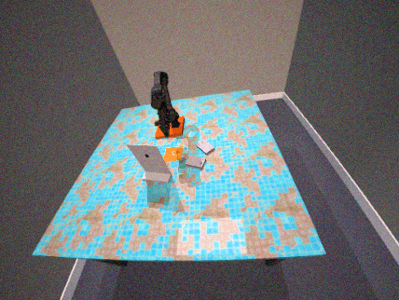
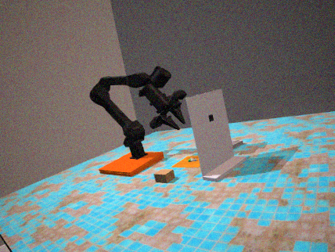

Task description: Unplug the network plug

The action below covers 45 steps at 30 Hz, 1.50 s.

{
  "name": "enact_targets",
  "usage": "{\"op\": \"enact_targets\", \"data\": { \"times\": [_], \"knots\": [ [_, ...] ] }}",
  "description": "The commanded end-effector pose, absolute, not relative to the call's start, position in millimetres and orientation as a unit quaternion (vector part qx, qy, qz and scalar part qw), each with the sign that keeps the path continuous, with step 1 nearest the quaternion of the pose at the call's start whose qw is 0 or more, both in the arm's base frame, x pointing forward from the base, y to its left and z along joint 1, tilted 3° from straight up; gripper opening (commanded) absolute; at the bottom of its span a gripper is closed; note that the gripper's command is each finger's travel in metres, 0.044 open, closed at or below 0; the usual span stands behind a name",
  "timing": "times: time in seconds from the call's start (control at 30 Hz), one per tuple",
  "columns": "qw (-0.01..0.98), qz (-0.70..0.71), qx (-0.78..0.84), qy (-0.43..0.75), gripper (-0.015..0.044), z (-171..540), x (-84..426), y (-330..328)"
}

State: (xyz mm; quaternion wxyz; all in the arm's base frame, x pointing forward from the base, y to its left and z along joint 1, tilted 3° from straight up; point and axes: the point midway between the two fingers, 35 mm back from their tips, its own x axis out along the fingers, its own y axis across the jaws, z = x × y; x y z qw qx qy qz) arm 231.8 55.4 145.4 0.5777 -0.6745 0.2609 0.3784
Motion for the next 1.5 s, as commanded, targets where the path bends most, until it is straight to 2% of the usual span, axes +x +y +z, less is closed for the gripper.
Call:
{"op": "enact_targets", "data": {
  "times": [0.0, 0.93, 1.3, 1.47],
  "knots": [
    [0.581, 0.374, -0.675, 0.261, 0.0156, 159, 234, 56],
    [0.583, 0.37, -0.675, 0.26, 0.0156, 236, 228, 57],
    [0.583, 0.37, -0.675, 0.26, 0.044, 236, 228, 57],
    [0.583, 0.37, -0.675, 0.26, 0.044, 236, 228, 57]
  ]
}}
